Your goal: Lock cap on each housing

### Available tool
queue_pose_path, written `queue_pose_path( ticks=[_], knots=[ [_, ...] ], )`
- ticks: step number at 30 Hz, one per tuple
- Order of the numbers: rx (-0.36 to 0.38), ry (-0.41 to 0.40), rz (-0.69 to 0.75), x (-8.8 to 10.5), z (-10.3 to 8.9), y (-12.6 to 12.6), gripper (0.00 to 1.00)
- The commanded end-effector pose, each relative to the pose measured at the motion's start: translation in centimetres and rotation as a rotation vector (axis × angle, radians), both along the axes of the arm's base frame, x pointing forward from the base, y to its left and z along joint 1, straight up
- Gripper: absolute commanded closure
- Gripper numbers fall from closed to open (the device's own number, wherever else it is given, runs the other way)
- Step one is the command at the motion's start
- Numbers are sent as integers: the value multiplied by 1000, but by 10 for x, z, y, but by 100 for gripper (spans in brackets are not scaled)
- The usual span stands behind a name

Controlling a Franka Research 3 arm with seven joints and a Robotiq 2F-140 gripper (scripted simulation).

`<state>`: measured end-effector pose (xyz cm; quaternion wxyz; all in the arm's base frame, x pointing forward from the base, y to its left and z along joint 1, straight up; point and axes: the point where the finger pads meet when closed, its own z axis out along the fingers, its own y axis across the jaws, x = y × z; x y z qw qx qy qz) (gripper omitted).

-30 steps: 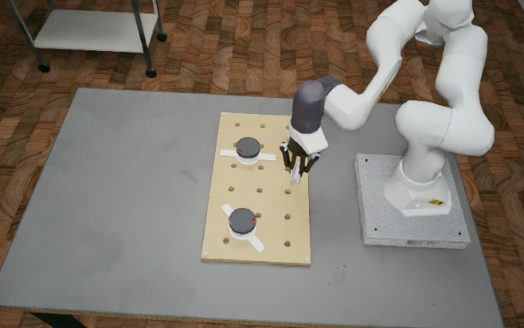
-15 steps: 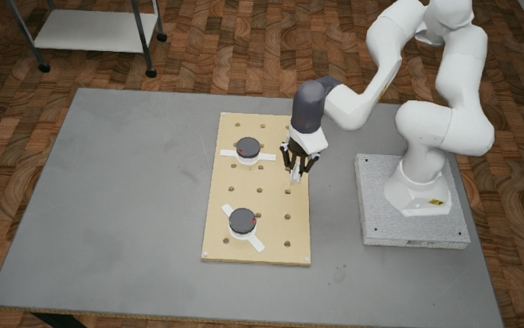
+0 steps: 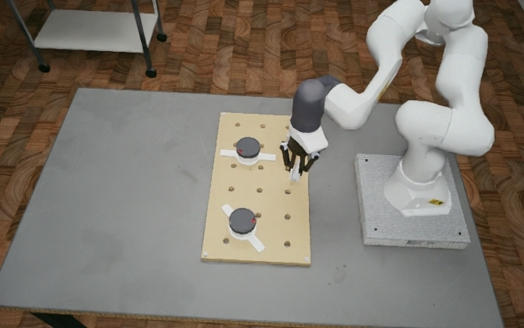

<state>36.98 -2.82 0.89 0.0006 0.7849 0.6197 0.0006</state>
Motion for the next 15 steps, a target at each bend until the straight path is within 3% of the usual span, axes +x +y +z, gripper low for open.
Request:
queue_pose_path(
  ticks=[1,15],
  knots=[
    [0,1,-2,0,3,0,90],
    [0,1,-2,0,15,0,90]
  ],
)
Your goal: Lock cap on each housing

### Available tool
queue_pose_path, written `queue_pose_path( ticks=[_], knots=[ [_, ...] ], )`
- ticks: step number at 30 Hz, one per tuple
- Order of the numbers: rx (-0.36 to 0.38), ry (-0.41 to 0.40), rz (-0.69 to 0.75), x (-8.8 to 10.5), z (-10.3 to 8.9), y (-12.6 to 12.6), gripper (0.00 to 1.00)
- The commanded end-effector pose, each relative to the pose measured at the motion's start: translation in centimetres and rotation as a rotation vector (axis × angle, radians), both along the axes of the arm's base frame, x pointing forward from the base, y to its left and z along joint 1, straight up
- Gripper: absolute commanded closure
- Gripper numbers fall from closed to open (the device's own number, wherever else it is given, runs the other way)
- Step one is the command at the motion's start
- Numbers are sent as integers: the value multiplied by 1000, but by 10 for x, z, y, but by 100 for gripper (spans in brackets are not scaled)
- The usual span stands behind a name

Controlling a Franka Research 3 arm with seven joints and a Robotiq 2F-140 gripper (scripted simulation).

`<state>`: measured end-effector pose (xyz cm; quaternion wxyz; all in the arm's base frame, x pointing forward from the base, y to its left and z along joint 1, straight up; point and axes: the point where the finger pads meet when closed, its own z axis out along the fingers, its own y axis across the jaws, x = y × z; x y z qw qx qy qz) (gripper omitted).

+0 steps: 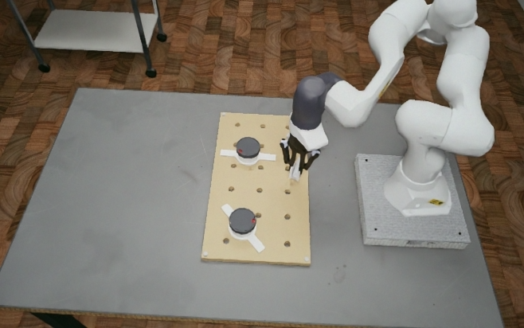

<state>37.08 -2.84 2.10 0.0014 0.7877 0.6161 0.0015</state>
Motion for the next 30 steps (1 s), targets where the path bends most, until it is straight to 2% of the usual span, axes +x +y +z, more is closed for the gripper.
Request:
queue_pose_path(
  ticks=[1,30],
  knots=[
    [0,4,7,-1,4,0,90],
    [0,4,7,-1,51,0,90]
  ],
)
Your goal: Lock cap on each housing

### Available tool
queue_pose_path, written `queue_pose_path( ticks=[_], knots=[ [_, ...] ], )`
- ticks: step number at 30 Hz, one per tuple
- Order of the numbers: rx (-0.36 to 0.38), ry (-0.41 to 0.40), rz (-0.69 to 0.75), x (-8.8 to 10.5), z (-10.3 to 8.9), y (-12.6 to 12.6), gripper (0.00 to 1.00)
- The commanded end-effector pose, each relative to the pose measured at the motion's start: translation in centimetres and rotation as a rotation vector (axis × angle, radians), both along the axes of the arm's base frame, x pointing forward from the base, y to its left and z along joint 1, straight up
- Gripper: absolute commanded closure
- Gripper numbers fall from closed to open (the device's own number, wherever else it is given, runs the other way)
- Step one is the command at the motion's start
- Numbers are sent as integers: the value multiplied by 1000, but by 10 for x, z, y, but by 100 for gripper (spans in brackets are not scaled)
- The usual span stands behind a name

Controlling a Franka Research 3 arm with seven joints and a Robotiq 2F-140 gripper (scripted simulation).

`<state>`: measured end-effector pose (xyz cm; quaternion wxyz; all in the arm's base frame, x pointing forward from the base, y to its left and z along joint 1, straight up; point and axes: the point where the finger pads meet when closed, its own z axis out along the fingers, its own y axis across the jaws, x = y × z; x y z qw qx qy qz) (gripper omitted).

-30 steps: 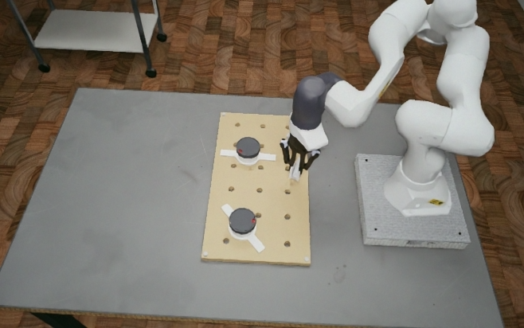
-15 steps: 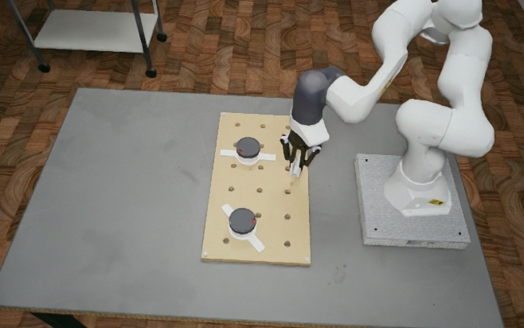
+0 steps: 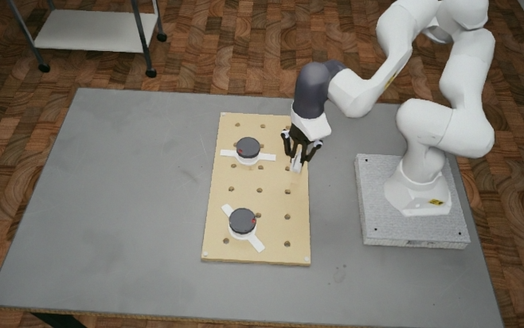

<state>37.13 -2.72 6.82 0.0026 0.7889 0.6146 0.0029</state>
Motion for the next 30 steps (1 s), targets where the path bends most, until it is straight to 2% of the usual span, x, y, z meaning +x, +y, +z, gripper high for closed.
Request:
queue_pose_path(
  ticks=[1,30],
  knots=[
    [0,8,11,-2,6,-1,90],
    [0,8,11,-2,65,-1,90]
  ],
)
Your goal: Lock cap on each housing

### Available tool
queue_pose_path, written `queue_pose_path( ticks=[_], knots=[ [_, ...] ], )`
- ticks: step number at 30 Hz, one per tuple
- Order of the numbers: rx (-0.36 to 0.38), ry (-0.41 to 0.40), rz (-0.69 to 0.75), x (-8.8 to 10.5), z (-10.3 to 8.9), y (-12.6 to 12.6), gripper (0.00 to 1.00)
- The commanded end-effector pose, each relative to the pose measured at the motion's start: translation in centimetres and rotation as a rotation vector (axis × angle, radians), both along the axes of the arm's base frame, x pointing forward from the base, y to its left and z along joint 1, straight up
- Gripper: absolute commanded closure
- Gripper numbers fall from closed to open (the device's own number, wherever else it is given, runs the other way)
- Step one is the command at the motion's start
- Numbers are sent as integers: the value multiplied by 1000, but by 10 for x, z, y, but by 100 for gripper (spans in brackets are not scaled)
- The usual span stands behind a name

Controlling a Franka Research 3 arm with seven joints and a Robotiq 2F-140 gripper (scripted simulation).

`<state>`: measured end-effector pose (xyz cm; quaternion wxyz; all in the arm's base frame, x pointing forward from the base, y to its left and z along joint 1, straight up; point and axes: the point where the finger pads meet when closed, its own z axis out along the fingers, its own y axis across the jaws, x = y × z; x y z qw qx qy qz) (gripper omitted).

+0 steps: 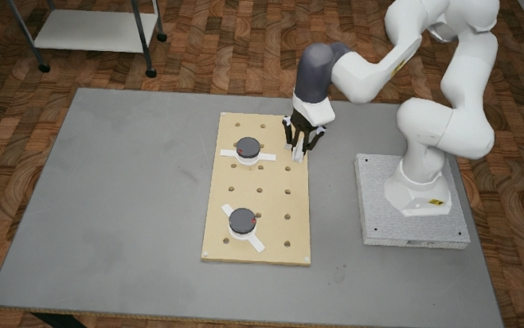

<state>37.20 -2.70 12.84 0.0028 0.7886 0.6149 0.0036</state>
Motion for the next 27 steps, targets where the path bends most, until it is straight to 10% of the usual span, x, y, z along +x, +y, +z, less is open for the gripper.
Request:
queue_pose_path(
  ticks=[1,27],
  knots=[
    [0,9,10,-3,7,-1,90],
    [0,9,10,-3,26,-1,90]
  ],
)
